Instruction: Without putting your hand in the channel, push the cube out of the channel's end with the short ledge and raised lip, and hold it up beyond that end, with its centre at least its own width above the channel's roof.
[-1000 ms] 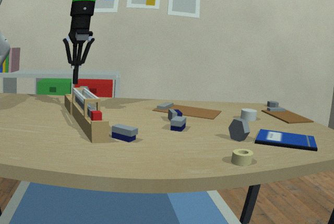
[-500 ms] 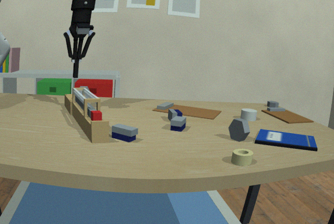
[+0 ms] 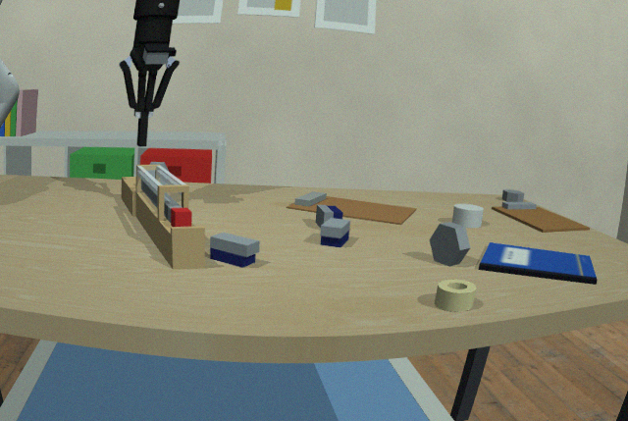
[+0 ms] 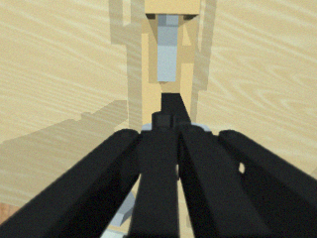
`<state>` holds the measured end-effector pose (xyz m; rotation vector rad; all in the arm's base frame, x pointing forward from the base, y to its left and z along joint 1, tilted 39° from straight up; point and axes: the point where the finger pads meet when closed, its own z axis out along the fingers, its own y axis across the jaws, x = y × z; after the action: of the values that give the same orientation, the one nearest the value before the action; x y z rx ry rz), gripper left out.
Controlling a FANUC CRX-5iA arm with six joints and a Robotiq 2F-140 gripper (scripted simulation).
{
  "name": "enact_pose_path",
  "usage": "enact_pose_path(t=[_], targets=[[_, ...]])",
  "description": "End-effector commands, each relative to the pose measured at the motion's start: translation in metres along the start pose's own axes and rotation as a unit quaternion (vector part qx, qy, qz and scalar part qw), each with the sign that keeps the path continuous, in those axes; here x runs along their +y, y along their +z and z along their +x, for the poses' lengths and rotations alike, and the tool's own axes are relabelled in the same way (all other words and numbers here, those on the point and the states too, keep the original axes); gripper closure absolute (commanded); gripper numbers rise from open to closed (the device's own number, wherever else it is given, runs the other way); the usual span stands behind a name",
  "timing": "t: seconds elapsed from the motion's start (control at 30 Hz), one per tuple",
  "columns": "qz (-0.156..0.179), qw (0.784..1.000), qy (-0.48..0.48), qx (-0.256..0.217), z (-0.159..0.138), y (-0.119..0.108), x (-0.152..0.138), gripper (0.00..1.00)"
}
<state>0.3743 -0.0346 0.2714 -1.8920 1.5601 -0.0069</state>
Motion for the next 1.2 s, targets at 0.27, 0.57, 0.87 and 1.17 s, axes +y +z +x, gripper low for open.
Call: enact_pose_path(t=[0.27,0.57,0.87,1.17], targets=[[0.0,1.0,0.0,0.001,0.006,-0.001,-0.003,0.9],[-0.006,1.0,0.001,0.005,0.121,-0.005,-0.024,0.9],[0.0,1.0,0.002,0.001,0.217,-0.004,-0.008,0.9],[0.0,1.0,0.002,0.001,0.315,-0.001,0.0,0.67]])
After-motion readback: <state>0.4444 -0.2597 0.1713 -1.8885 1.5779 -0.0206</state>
